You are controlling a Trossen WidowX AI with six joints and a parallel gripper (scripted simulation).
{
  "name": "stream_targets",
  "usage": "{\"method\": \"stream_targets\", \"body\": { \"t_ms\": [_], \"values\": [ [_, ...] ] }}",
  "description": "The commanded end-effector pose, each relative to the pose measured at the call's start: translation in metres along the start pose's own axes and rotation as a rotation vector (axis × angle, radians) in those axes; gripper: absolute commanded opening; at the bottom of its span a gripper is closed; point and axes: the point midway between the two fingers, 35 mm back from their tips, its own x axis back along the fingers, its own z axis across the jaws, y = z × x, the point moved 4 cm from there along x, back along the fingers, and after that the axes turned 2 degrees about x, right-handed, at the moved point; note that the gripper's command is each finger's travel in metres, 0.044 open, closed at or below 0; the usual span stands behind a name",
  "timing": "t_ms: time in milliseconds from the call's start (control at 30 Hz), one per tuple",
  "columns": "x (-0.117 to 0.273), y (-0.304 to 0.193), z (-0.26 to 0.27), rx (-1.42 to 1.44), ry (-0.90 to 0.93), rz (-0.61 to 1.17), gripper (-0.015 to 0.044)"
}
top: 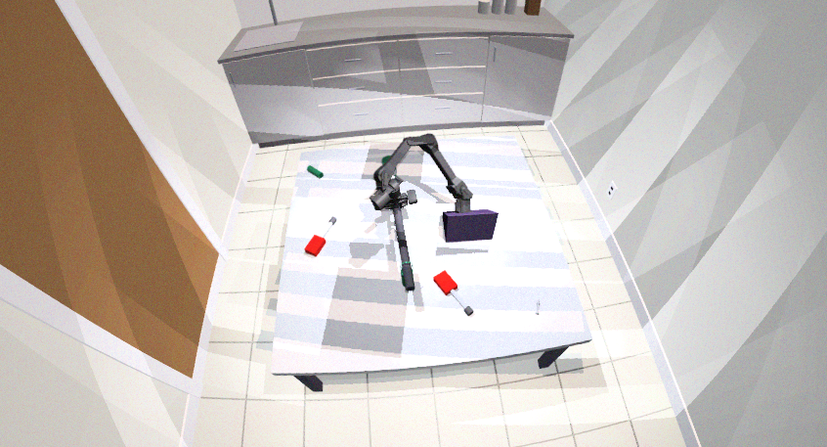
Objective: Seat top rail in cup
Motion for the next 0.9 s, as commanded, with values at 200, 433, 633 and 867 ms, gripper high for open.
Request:
{"method": "stream_targets", "body": {
  "t_ms": [200, 433, 633, 867],
  "values": [
    [0.0030, 0.0019, 0.0004, 0.000, 0.007, -0.010, 0.0000],
    [0.0038, 0.0027, 0.0005, 0.000, 0.007, -0.012, 0.0000],
    [0.0043, 0.0034, 0.0007, 0.001, 0.007, -0.014, 0.0000],
    [0.0049, 0.0043, 0.0009, 0.001, 0.007, -0.016, 0.0000]
  ]
}}
